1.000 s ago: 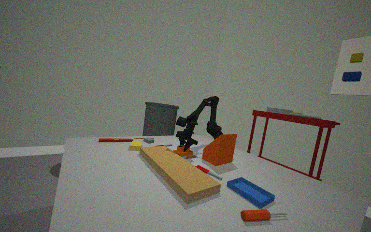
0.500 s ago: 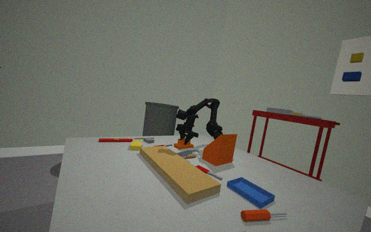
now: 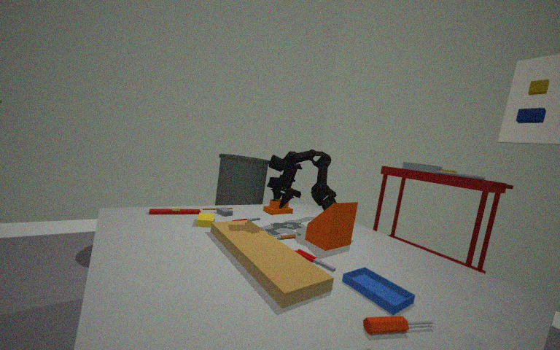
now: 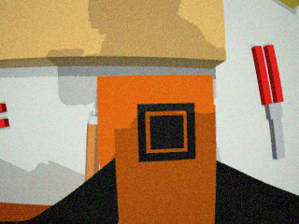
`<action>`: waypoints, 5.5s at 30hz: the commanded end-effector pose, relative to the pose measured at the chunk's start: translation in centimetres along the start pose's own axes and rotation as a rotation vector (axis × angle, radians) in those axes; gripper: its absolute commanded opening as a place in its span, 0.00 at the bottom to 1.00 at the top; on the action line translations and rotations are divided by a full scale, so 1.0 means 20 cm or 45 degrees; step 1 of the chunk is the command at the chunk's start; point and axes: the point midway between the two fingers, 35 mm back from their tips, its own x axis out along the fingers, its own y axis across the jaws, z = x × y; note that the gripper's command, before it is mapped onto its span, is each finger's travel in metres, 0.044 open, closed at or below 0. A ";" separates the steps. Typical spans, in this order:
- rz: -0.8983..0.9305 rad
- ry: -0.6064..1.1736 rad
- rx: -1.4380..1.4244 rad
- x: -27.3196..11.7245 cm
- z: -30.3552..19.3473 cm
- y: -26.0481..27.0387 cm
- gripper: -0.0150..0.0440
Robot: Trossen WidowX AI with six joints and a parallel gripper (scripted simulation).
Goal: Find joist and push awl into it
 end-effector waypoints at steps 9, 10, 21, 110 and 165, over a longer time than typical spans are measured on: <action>-0.010 -0.010 0.018 -0.02 0.20 -0.08 0.25; -0.011 -0.010 0.019 -0.02 0.22 -0.09 0.25; -0.014 -0.012 0.031 0.01 0.46 -0.14 0.25; -0.022 -0.016 0.051 0.52 0.78 0.12 0.25; -0.013 -0.016 0.055 0.53 0.82 1.03 0.25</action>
